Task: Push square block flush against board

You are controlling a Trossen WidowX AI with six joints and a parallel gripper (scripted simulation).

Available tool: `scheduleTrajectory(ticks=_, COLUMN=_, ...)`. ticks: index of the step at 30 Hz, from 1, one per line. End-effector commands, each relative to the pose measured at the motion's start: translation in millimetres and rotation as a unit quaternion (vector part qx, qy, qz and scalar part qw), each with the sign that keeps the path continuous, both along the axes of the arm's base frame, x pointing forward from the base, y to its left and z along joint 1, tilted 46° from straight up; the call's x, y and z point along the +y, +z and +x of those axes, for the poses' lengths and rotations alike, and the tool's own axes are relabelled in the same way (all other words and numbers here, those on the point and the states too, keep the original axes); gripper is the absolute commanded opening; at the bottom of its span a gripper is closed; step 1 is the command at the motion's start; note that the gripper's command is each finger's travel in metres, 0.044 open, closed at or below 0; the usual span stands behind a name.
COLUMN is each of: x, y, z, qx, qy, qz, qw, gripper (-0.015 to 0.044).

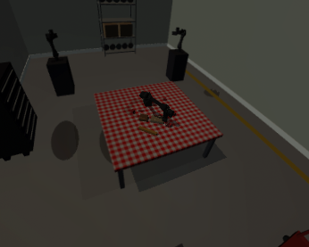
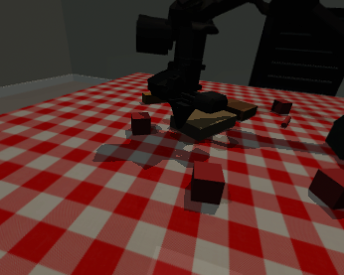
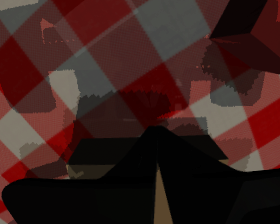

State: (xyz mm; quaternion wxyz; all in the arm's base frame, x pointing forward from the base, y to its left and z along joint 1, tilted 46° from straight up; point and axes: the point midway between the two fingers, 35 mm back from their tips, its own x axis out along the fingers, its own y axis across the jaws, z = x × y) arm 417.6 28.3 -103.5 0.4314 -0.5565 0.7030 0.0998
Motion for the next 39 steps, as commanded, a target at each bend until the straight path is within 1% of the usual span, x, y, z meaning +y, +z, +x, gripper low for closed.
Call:
scheduleTrajectory(ticks=1, x=-11.1, y=-0.1, z=-7.6, qx=0.012, qy=-0.004, qz=-0.007, qw=1.0, gripper=0.0)
scheduleTrajectory(ticks=30, x=-28.6, y=16.4, z=-24.3, qx=0.013, qy=-0.004, qz=-0.008, qw=1.0, gripper=0.0)
scheduleTrajectory(ticks=39, x=-22.7, y=10.9, z=-17.4, qx=0.012, qy=-0.004, qz=-0.008, qw=1.0, gripper=0.0)
